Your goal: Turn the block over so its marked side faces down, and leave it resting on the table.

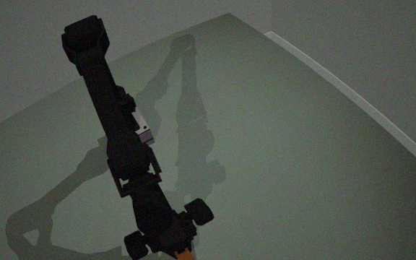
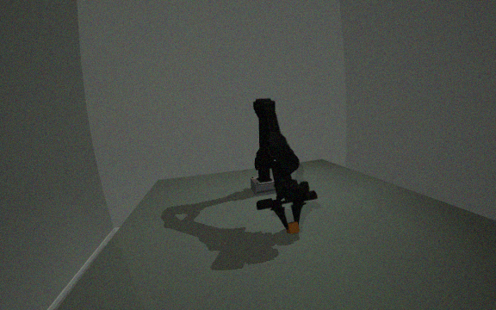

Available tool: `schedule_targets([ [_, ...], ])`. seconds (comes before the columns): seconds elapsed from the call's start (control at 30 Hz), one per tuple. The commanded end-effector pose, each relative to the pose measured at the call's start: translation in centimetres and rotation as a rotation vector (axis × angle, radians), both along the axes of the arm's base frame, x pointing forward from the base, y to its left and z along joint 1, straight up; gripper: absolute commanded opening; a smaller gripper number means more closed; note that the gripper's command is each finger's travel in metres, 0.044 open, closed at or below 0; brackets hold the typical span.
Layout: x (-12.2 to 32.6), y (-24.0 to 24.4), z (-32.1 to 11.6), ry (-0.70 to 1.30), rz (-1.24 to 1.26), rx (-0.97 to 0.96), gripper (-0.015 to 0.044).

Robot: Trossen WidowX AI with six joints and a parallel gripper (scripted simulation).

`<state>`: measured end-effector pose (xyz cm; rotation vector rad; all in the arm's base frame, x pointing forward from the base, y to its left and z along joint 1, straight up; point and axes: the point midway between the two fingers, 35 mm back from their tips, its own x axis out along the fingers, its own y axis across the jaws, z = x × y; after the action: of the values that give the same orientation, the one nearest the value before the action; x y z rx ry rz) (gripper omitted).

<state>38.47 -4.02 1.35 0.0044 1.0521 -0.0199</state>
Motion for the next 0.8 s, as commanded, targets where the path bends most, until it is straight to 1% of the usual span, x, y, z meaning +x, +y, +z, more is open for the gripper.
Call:
schedule_targets([
  [0.0, -0.1, 0.1, 0.2, -0.031, 0.005, 0.001, 0.0],
  [0.4, 1.0, -0.1, -1.9, -0.187, 0.0, 0.001, 0.0],
  [0.77, 1.1, -0.2, -3.1, -0.349, -0.002, 0.0, 0.0],
])
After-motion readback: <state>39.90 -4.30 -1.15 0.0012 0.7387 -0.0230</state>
